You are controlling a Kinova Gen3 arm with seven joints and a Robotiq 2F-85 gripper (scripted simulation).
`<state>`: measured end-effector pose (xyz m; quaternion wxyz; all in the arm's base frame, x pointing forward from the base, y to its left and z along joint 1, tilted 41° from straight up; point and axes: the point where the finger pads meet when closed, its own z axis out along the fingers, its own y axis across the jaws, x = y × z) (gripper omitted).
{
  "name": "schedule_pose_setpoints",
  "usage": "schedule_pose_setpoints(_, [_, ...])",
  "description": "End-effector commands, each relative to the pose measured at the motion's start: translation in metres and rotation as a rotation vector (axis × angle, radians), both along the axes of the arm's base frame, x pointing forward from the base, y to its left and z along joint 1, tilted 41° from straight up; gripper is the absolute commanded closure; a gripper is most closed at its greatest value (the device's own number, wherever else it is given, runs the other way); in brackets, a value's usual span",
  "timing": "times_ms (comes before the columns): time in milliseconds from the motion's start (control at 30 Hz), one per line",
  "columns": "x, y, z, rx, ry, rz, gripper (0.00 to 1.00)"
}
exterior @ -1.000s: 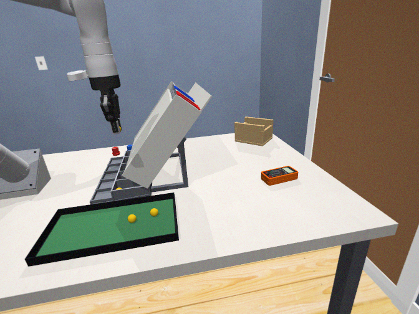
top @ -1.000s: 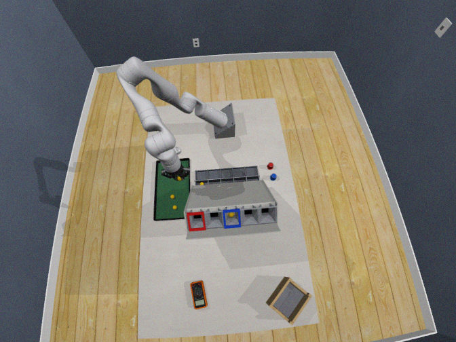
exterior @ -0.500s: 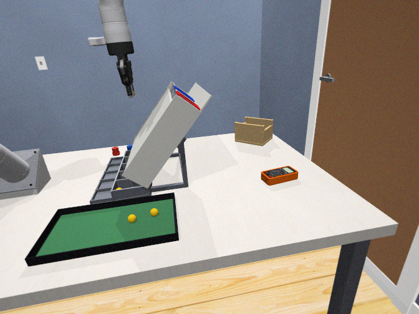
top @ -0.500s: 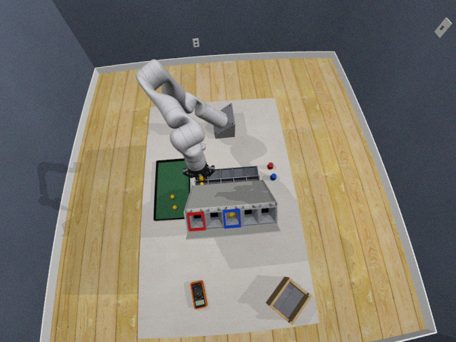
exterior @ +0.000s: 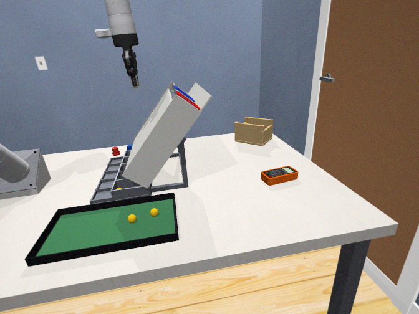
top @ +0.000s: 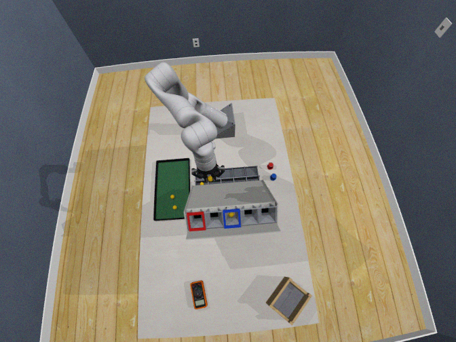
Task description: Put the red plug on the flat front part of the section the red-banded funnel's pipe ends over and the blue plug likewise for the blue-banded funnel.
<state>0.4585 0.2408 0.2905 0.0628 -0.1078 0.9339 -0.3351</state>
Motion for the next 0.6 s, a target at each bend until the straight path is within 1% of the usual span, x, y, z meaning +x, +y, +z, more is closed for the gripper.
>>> schedule_pose_setpoints(0, [-0.003, 0.002, -0.001, -0.001, 0.004, -0.008, 1.0])
schedule_pose_setpoints(100, [-0.003, 0.002, -0.001, -0.001, 0.004, -0.008, 1.0])
schedule_pose_setpoints(133, [0.068, 0.017, 0.001, 0.0, -0.001, 0.001, 1.0])
schedule_pose_setpoints(200, [0.072, 0.018, 0.001, 0.0, -0.001, 0.001, 1.0])
schedule_pose_setpoints(233, [0.079, 0.02, 0.002, 0.0, -0.001, 0.001, 1.0])
schedule_pose_setpoints(367, [0.118, 0.03, 0.005, 0.0, -0.001, 0.001, 1.0])
schedule_pose_setpoints(467, [0.146, 0.034, 0.003, 0.0, -0.001, 0.001, 1.0])
schedule_pose_setpoints(567, [0.146, 0.034, 0.003, 0.0, -0.001, 0.001, 1.0])
